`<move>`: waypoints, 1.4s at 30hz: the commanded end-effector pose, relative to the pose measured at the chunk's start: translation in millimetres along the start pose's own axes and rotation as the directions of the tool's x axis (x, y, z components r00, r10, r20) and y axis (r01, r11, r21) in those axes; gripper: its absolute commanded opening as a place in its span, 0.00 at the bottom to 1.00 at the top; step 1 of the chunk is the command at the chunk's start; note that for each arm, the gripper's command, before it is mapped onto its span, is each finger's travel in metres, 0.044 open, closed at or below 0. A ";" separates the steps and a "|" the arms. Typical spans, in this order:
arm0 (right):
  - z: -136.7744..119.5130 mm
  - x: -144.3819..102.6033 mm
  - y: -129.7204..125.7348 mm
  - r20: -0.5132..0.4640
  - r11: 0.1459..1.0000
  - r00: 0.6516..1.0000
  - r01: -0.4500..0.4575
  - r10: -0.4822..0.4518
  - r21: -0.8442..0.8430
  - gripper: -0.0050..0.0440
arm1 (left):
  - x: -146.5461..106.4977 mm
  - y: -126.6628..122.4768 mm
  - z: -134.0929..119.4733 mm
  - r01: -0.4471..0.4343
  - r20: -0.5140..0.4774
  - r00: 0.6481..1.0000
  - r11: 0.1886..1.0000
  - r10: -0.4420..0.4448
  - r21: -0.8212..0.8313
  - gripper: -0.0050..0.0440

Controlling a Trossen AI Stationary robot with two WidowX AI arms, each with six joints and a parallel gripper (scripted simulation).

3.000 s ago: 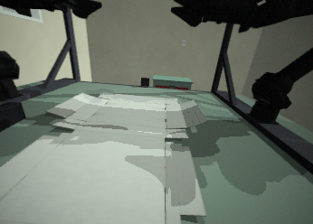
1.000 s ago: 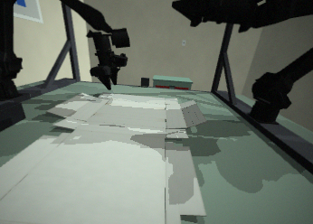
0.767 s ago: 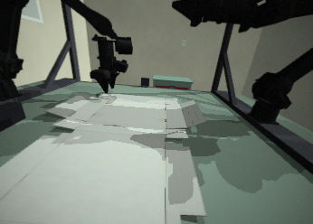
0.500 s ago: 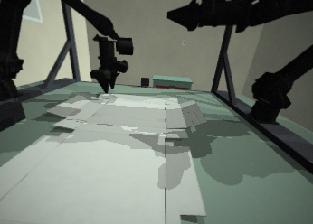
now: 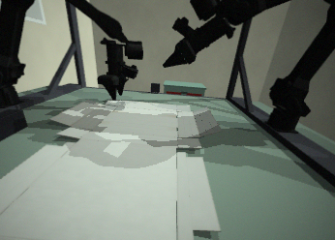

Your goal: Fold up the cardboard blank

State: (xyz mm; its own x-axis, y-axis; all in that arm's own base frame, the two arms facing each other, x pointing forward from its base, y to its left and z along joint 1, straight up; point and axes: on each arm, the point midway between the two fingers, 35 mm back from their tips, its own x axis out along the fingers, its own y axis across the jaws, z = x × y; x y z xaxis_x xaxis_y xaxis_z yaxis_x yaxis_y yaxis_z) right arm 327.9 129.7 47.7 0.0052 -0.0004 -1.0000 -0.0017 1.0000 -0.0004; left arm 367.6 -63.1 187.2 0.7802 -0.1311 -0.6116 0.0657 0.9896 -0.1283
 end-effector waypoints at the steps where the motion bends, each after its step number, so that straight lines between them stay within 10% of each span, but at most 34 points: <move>1: 3.2 -8.1 1.8 0.022 1.000 1.000 -0.011 0.011 0.002 0.77 | 24.8 -15.1 -15.9 -0.001 -0.184 0.983 1.000 -0.003 -0.019 0.78; 12: 3.2 -8.1 1.8 0.022 1.000 1.000 -0.011 0.011 0.002 0.77 | 53.1 -36.2 -73.5 -0.047 -0.507 0.861 0.999 0.034 -0.013 0.78; 21: 3.2 -8.1 1.8 0.022 1.000 1.000 -0.011 0.011 0.002 0.77 | 58.8 -50.4 -131.7 -0.125 -0.764 0.634 0.991 0.120 0.052 0.78; 42: 3.7 17.1 -0.1 0.022 0.998 0.997 -0.068 0.068 0.000 0.77 | 74.4 -45.4 -151.5 -0.089 -0.769 0.636 0.996 0.064 0.009 0.78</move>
State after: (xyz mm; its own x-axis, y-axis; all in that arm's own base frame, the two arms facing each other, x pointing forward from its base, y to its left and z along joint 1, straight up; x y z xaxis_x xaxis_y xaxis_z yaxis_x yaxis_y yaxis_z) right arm 330.2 129.0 28.4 0.0137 0.0558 -0.9983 0.0011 0.9984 0.0558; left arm 325.5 -125.6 26.0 0.0055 -0.0520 -0.9986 -0.0020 0.9986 -0.0520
